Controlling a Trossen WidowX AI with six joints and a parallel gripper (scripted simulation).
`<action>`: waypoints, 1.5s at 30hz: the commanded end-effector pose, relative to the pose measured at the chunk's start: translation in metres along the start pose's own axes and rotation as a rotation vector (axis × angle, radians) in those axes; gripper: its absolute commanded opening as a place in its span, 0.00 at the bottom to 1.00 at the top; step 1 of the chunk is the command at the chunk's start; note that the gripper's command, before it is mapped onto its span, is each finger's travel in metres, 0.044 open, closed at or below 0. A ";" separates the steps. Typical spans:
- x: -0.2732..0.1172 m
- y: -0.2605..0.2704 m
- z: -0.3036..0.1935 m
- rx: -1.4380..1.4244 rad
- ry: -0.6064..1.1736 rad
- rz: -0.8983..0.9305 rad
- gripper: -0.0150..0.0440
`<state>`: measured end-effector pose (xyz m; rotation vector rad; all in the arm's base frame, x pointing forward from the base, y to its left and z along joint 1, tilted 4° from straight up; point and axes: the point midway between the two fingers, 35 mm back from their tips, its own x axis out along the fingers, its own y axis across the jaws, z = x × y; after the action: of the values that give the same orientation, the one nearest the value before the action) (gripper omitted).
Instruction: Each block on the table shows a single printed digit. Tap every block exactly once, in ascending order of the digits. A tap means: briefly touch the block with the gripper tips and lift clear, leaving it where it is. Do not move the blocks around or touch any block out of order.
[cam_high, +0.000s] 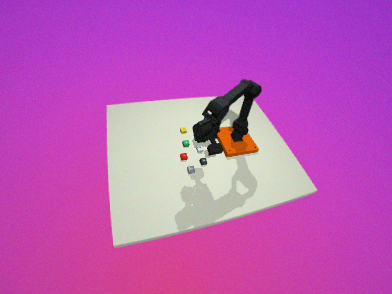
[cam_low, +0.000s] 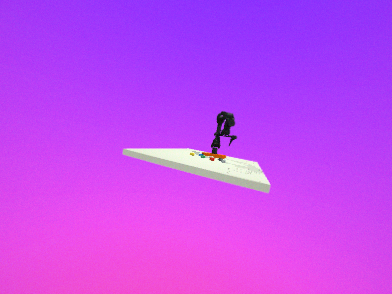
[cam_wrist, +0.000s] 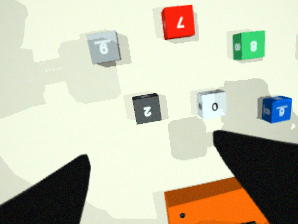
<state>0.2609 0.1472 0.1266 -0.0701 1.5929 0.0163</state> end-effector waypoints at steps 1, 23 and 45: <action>-0.002 0.011 0.030 -0.010 -0.007 0.012 0.93; -0.001 0.026 0.071 0.002 -0.012 0.005 0.93; 0.000 -0.054 0.079 0.002 -0.013 -0.003 0.93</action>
<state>0.3428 0.0980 0.1269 -0.0666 1.5818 0.0062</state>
